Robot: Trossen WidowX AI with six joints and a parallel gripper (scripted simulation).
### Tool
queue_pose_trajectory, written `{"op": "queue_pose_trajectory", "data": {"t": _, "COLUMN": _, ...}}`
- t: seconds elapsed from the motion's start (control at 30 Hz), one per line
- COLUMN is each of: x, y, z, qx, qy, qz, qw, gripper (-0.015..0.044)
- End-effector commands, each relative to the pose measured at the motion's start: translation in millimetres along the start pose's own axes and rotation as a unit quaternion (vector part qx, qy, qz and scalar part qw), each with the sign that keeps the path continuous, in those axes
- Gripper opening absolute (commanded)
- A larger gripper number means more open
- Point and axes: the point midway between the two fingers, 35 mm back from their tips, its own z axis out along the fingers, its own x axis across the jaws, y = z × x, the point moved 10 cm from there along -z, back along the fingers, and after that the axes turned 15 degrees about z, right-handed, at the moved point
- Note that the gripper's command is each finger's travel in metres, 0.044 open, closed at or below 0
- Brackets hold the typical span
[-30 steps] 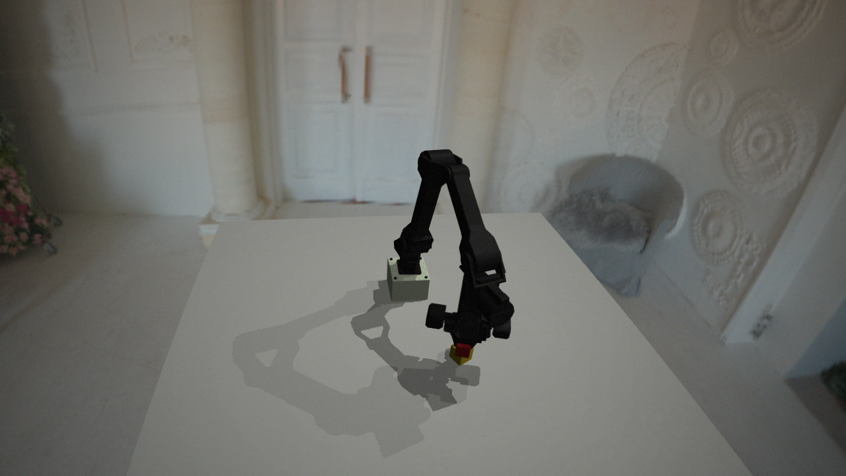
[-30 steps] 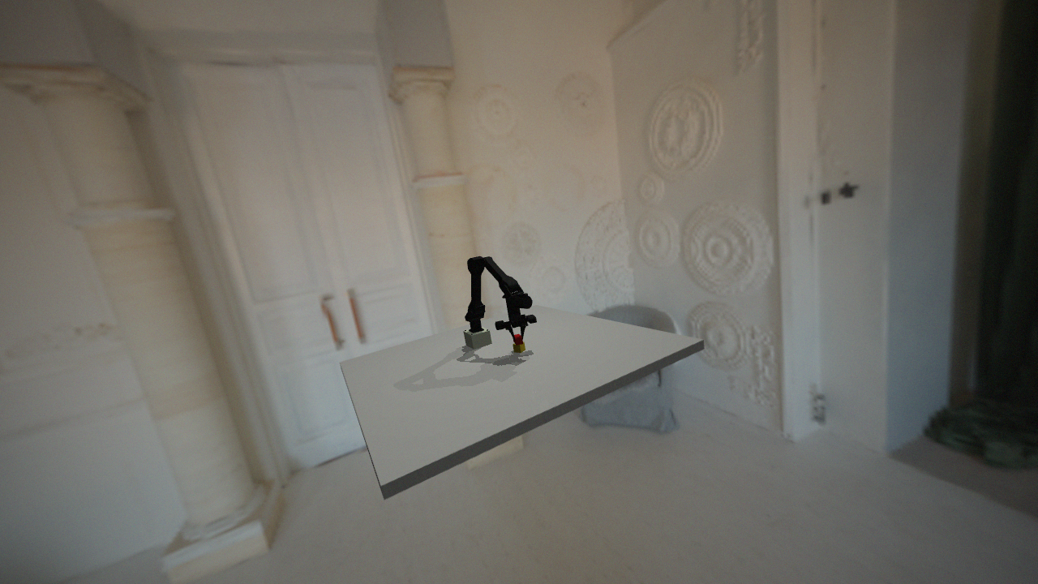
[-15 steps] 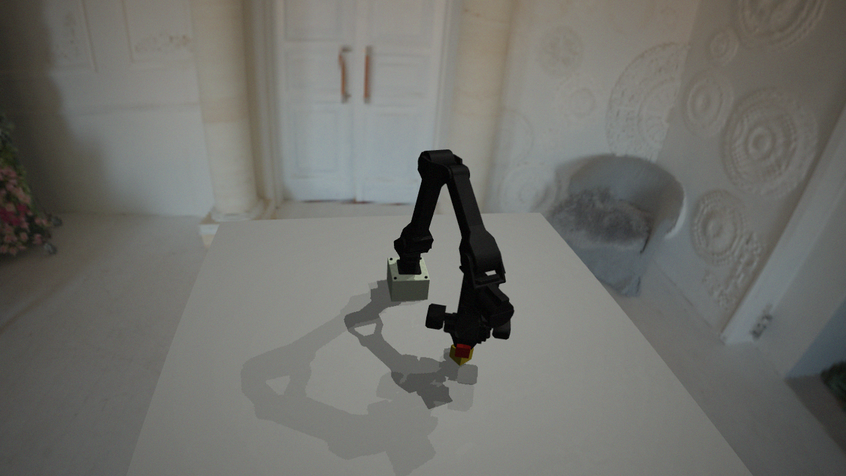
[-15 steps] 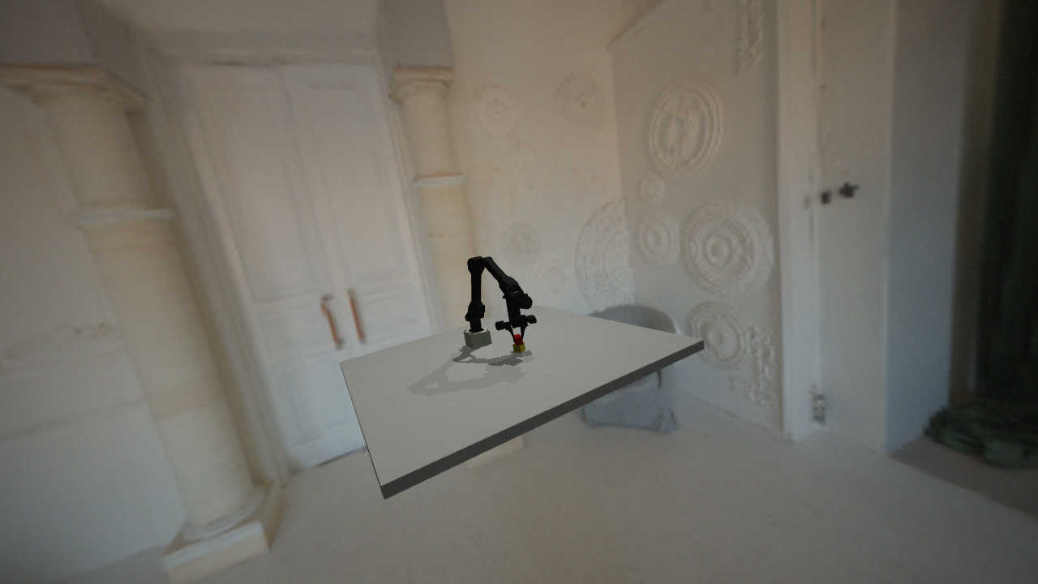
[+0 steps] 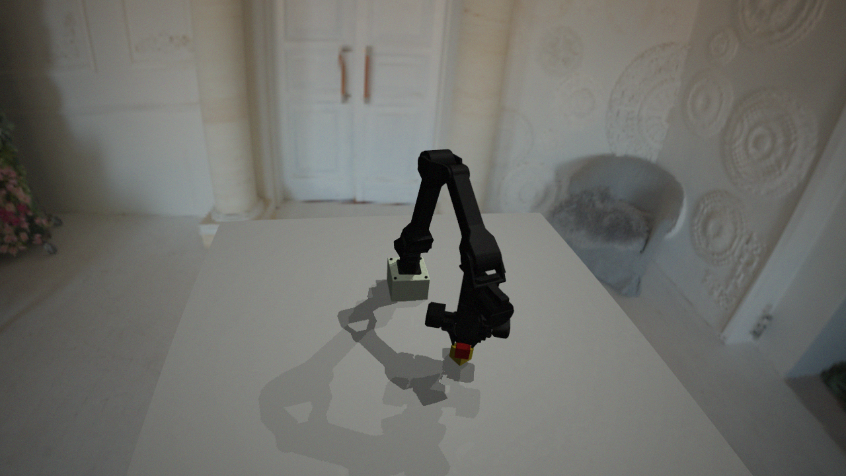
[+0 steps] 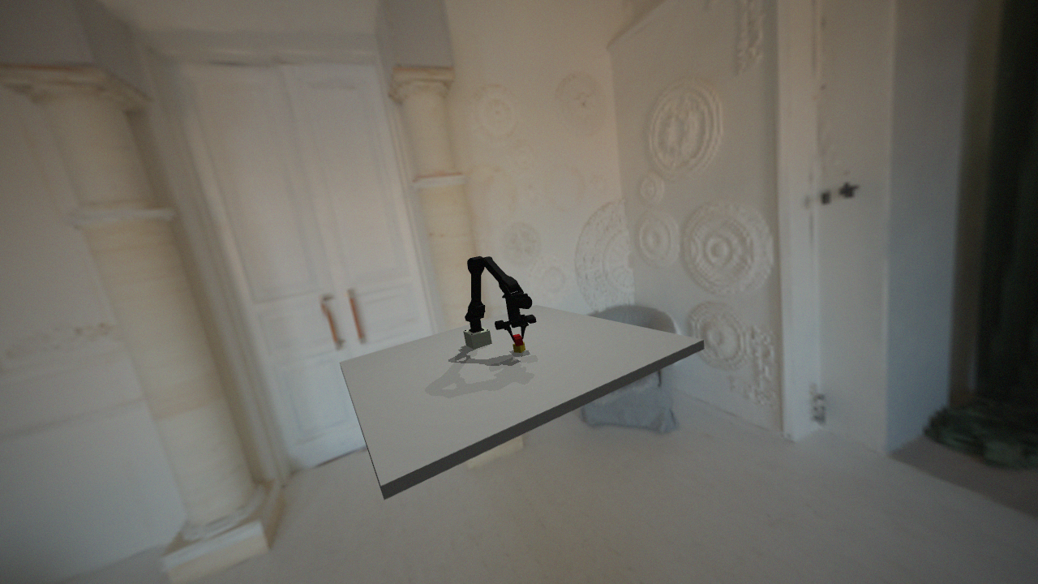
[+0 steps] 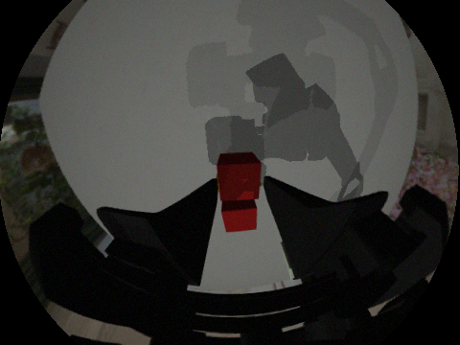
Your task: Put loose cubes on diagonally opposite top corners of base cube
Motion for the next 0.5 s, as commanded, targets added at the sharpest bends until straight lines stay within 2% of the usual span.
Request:
{"op": "queue_pose_trajectory", "data": {"t": 0.0, "x": 1.1, "y": 1.0, "z": -8.1, "qx": -0.005, "qy": 0.006, "qz": 0.000, "qw": 1.000, "gripper": 0.0205}}
{"op": "queue_pose_trajectory", "data": {"t": 0.47, "x": 1.0, "y": 1.0, "z": -18.1, "qx": -0.005, "qy": 0.006, "qz": 0.000, "qw": 1.000, "gripper": 0.0205}}
